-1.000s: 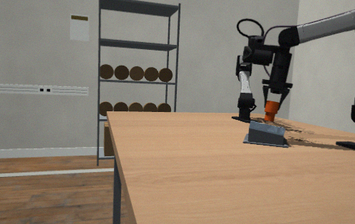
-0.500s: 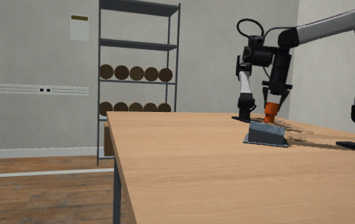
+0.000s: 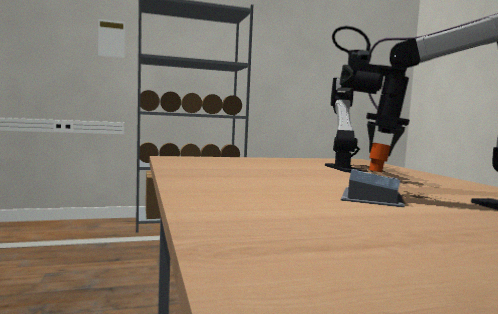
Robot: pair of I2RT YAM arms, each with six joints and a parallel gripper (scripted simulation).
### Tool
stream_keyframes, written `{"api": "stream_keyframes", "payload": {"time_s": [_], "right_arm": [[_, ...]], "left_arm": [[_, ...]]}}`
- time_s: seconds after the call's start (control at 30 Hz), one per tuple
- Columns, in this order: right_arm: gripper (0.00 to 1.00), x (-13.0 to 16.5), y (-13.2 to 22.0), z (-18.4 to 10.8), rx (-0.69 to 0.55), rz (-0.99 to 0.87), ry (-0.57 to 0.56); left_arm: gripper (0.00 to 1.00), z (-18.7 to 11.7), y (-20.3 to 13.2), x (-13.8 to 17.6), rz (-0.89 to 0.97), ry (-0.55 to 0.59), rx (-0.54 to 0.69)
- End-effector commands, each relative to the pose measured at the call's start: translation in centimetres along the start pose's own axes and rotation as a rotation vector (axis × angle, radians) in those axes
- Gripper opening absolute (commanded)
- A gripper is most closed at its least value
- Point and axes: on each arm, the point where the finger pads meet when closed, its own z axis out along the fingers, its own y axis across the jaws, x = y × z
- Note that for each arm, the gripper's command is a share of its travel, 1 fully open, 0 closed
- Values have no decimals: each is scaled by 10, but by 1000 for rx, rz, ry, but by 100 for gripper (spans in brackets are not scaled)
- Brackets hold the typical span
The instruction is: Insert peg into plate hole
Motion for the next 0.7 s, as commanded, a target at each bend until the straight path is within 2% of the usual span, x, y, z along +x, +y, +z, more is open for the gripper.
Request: {"api": "stream_keyframes", "payload": {"time_s": [0.0,0.67], "right_arm": [[100,-12,-2,-3,11,-5,-31],[100,-12,-2,-3,11,-5,-31]], "left_arm": [[40,-11,5,4,-15,1,-41],[40,-7,5,4,-14,-1,-57]]}}
